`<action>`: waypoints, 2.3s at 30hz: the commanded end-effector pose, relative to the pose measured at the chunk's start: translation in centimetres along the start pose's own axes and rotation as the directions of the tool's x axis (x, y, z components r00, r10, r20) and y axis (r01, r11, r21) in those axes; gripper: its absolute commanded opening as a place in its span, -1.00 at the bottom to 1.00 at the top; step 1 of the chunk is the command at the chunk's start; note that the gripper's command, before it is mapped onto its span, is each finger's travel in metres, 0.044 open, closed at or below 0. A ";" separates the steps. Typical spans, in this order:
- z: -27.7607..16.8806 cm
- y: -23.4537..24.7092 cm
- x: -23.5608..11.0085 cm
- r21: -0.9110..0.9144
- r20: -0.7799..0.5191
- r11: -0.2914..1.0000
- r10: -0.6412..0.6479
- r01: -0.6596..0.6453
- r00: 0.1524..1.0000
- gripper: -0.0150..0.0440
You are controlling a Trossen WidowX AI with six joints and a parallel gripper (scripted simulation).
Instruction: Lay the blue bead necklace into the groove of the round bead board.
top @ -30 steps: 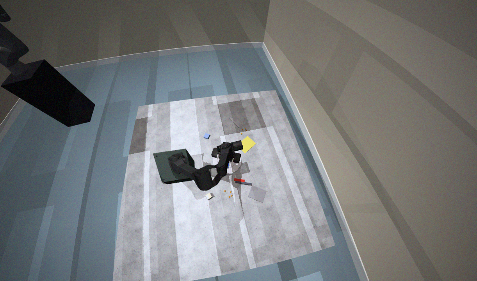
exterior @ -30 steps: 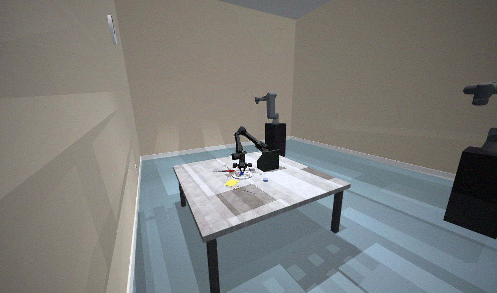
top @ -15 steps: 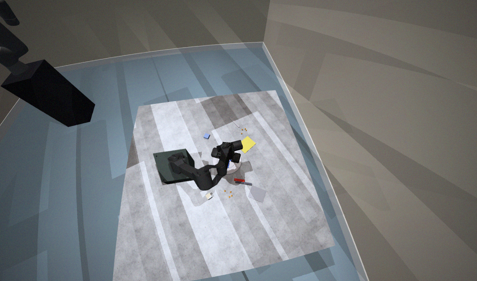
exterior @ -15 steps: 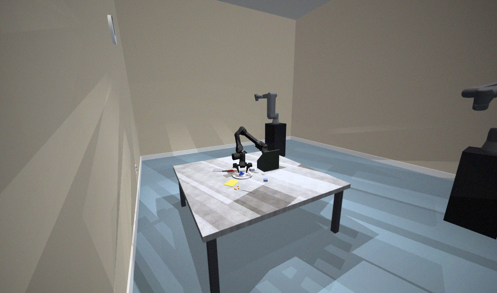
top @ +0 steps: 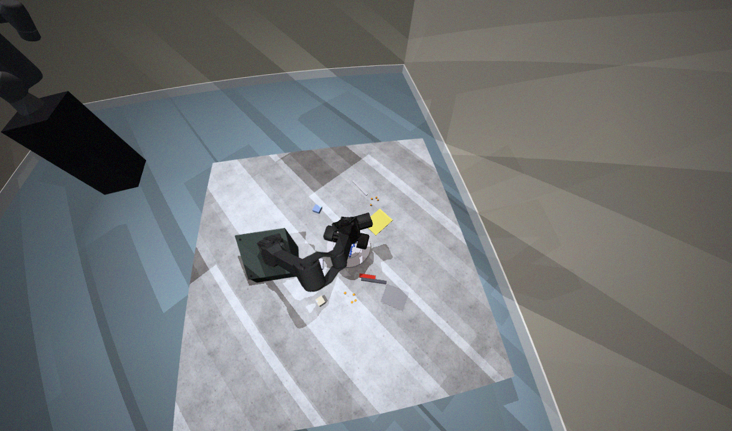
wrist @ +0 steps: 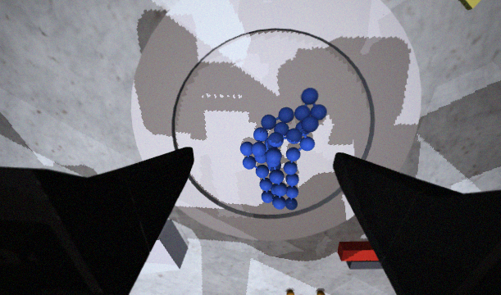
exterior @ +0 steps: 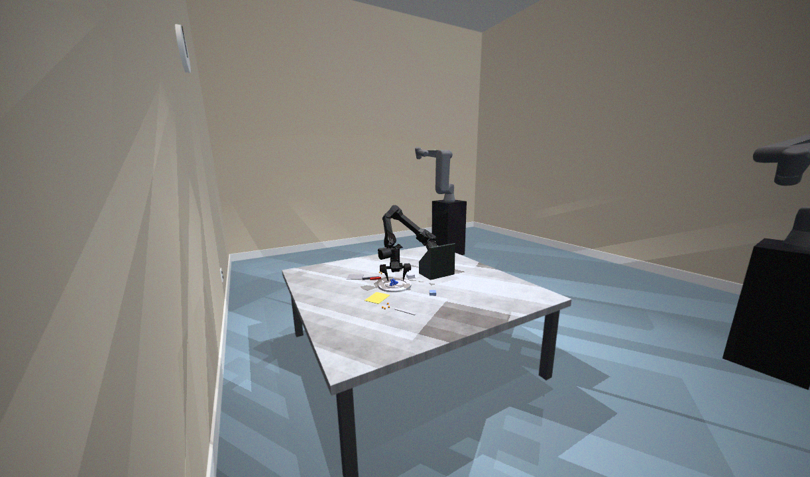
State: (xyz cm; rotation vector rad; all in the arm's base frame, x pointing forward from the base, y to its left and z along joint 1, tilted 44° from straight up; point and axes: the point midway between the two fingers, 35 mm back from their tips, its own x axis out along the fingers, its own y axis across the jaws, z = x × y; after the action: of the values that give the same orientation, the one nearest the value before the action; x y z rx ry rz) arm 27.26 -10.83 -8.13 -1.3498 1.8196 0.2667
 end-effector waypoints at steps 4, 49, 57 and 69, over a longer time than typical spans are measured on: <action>0.0 -0.1 -0.1 0.006 0.001 1.000 -0.003 0.003 1.000 1.00; 3.6 -2.8 0.7 -0.085 0.003 0.996 -0.006 0.007 1.000 -0.08; 3.5 -2.7 1.6 -0.087 0.002 0.996 -0.004 0.004 1.000 -0.08; 3.6 -2.9 1.4 -0.080 0.009 0.997 -0.004 0.005 1.000 -0.31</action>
State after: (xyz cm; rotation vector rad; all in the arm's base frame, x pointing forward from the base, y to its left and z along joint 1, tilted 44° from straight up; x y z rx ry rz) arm 31.37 -10.80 -10.56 -1.4060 1.8157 0.3462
